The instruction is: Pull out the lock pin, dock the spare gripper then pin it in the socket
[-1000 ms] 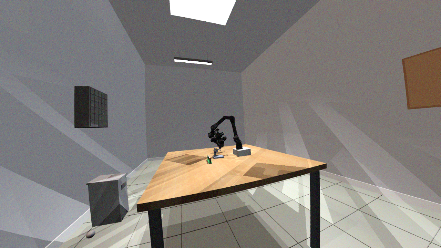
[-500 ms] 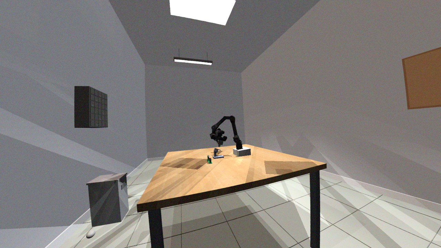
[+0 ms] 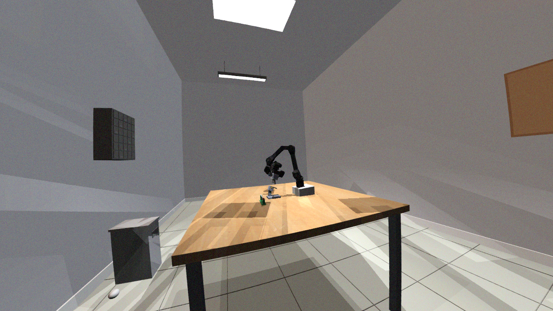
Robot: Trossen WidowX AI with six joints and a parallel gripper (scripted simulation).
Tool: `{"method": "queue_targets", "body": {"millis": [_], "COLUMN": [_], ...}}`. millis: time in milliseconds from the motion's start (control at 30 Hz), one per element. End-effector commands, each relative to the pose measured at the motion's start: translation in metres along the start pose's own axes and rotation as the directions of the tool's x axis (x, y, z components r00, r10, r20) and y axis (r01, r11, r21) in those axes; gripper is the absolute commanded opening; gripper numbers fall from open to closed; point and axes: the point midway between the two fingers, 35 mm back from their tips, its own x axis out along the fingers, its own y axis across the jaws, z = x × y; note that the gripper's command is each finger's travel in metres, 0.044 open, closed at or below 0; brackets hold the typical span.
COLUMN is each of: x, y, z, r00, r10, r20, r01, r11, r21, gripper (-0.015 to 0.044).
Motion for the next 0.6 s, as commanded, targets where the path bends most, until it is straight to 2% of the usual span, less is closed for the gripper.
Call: {"method": "queue_targets", "body": {"millis": [0, 567], "x": [0.005, 0.017], "y": [-0.001, -0.001], "z": [-0.004, -0.024], "r00": [1.0, 1.0], "r10": [-0.011, -0.009], "r20": [0.004, 0.0], "r01": [0.011, 0.009], "r11": [1.0, 1.0], "r21": [0.002, -0.002], "gripper": [0.0, 0.0]}}
